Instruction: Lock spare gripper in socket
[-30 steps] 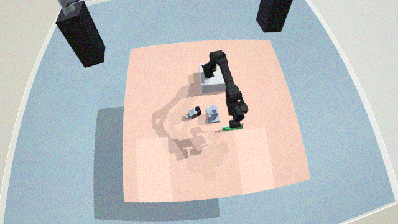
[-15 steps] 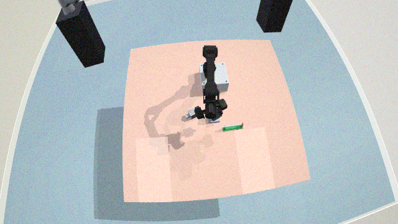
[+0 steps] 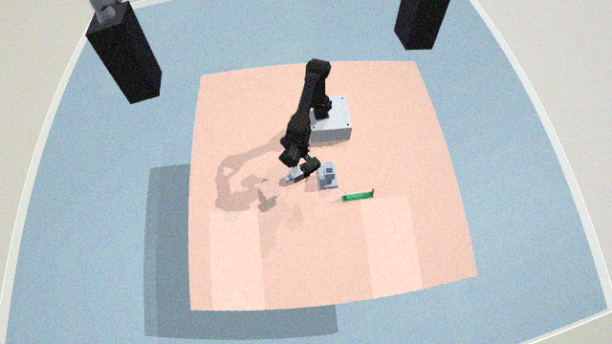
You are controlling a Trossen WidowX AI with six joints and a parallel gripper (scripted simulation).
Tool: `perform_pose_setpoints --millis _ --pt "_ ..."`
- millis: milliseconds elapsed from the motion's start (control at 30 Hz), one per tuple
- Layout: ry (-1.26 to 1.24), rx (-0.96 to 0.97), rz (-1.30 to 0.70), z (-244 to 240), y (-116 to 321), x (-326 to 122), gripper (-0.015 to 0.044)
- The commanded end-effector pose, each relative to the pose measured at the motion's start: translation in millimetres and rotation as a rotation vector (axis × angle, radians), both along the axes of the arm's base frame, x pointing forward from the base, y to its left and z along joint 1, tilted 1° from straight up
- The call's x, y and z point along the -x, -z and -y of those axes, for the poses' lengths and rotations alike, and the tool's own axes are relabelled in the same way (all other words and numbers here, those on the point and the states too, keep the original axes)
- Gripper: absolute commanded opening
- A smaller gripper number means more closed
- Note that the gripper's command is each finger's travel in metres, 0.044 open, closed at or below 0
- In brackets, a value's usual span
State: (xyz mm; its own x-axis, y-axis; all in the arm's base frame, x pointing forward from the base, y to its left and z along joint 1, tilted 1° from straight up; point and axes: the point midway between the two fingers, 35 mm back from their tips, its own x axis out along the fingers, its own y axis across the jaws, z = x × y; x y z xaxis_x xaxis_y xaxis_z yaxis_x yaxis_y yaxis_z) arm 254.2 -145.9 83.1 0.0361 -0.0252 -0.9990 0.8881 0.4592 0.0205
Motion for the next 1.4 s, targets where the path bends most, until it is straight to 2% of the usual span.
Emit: perform_pose_setpoints --millis 0,267,567,1367 --pt "0.169 0.001 -0.011 6.4 4.5 14.7 0.044" --pt "0.17 0.001 -0.011 7.1 12.7 13.5 0.044" --pt "0.178 -0.001 -0.011 7.3 73.5 10.2 0.044" --pt "0.178 -0.001 -0.011 8.6 108.8 7.4 0.044"
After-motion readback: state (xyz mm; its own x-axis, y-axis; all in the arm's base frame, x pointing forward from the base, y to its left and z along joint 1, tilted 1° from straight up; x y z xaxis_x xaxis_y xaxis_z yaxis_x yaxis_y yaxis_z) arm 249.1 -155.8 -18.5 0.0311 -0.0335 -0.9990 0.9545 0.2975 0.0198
